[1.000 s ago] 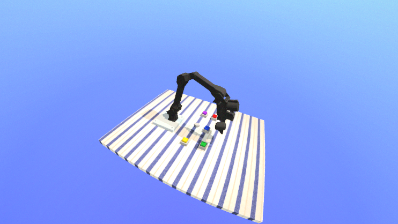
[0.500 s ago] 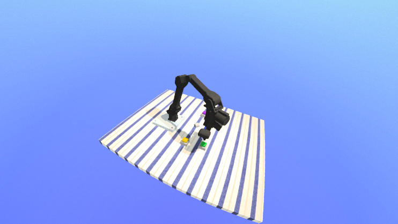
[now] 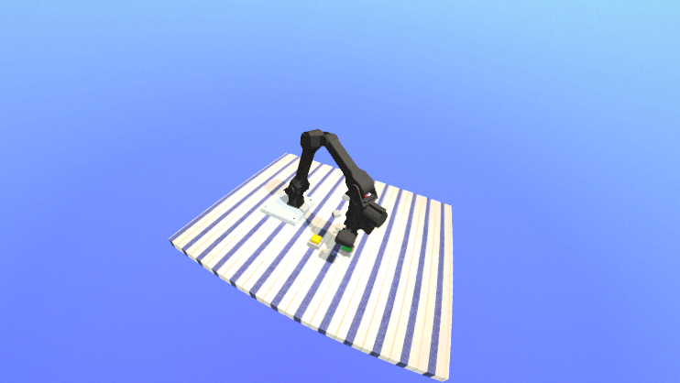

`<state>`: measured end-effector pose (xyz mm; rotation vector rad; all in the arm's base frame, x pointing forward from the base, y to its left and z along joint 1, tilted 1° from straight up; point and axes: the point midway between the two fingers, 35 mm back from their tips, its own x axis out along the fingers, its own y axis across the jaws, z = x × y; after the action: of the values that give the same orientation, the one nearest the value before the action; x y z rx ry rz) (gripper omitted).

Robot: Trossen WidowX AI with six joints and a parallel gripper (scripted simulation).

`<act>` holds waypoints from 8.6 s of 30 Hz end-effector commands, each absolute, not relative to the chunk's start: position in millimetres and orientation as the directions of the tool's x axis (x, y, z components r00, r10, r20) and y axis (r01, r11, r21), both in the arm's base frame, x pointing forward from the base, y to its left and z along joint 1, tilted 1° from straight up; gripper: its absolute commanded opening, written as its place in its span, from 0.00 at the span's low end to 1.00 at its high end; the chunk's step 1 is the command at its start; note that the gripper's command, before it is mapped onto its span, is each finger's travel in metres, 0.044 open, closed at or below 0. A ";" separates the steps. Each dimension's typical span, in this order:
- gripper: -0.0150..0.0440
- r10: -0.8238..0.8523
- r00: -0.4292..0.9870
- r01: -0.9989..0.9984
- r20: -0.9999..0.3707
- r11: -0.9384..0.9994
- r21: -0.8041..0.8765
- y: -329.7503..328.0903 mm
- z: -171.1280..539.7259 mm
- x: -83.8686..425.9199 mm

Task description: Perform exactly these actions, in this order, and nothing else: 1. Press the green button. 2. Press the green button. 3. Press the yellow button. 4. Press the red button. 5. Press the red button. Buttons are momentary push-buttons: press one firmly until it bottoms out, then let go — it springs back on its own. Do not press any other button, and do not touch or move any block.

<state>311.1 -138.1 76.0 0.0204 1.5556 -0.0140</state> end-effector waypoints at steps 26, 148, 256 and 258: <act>0.29 -0.001 0.015 0.019 -1.000 1.000 -0.001 -138.9 43.6 311.2; 0.29 -0.004 0.002 0.019 -1.000 1.000 -0.004 -162.3 72.6 186.1; 0.29 0.035 0.013 0.019 -0.999 0.999 0.036 199.2 81.1 295.4; 0.29 0.035 0.013 0.019 -0.999 0.999 0.036 199.2 81.1 295.4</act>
<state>296.2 197.5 92.3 0.0372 1.5596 0.0104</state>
